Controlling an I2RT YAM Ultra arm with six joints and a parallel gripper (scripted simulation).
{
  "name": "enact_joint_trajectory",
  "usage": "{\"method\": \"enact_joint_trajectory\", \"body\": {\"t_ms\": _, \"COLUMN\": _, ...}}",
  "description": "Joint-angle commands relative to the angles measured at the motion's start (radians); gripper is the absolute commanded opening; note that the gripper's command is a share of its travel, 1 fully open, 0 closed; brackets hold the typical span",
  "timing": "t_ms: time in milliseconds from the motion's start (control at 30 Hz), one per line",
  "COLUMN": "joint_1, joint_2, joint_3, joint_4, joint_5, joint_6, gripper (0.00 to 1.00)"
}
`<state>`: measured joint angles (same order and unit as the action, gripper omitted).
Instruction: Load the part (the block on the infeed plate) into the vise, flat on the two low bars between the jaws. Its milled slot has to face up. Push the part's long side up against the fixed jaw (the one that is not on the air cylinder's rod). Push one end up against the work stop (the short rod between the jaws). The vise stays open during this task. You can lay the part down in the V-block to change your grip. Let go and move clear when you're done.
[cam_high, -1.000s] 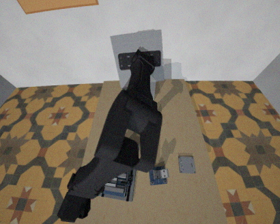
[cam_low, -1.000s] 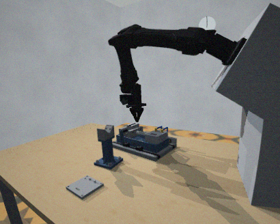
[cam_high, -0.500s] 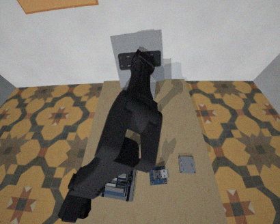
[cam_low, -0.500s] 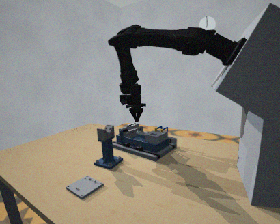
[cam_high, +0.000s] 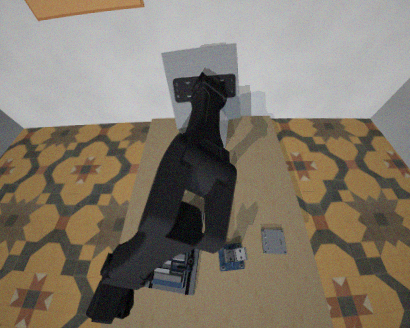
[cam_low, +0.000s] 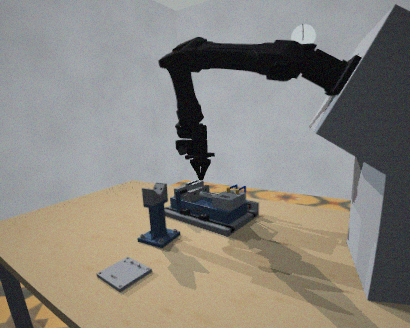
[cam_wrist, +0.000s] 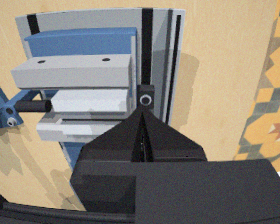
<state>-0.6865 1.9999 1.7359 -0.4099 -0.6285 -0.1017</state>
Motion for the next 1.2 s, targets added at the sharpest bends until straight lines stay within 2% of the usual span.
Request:
{"method": "enact_joint_trajectory", "body": {"t_ms": 0, "joint_1": 0.000, "joint_2": 0.013, "joint_3": -0.024, "joint_4": 0.006, "joint_5": 0.007, "joint_6": 0.010, "gripper": 0.00}}
{"method": "enact_joint_trajectory", "body": {"t_ms": 1167, "joint_1": -0.001, "joint_2": 0.002, "joint_3": -0.008, "joint_4": 0.005, "joint_5": 0.007, "joint_6": 0.011, "gripper": 0.00}}
